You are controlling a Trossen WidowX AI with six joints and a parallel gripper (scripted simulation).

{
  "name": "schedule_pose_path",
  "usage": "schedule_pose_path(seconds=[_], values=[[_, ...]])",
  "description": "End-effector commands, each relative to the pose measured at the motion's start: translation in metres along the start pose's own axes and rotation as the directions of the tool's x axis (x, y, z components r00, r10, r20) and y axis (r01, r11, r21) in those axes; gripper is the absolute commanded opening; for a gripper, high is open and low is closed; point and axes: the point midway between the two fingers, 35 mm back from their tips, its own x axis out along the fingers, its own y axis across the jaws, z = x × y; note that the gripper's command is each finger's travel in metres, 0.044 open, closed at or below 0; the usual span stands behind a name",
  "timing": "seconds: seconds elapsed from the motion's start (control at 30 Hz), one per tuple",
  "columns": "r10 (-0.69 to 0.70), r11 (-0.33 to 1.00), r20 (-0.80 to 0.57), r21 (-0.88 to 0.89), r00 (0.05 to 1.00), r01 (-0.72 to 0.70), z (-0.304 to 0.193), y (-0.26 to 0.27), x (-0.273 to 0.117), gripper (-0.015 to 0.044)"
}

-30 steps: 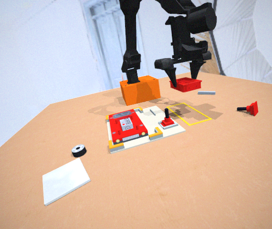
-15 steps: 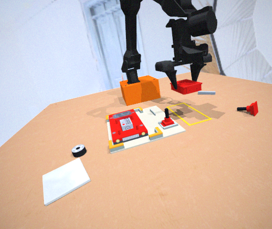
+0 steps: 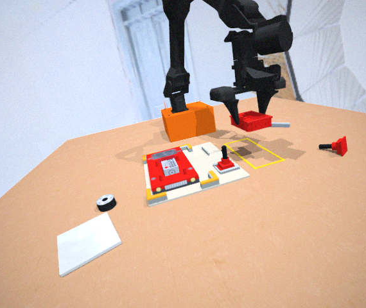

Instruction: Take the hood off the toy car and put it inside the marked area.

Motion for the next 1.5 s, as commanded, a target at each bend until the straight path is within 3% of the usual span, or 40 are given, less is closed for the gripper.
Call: schedule_pose_path(seconds=[0.0,1.47], values=[[-0.004,1.000,-0.004,0.003,1.000,0.004,-0.001,0.000,0.005,0.0000],[-0.004,1.000,-0.004,0.003,1.000,0.004,-0.002,-0.001,0.042,0.0000]])
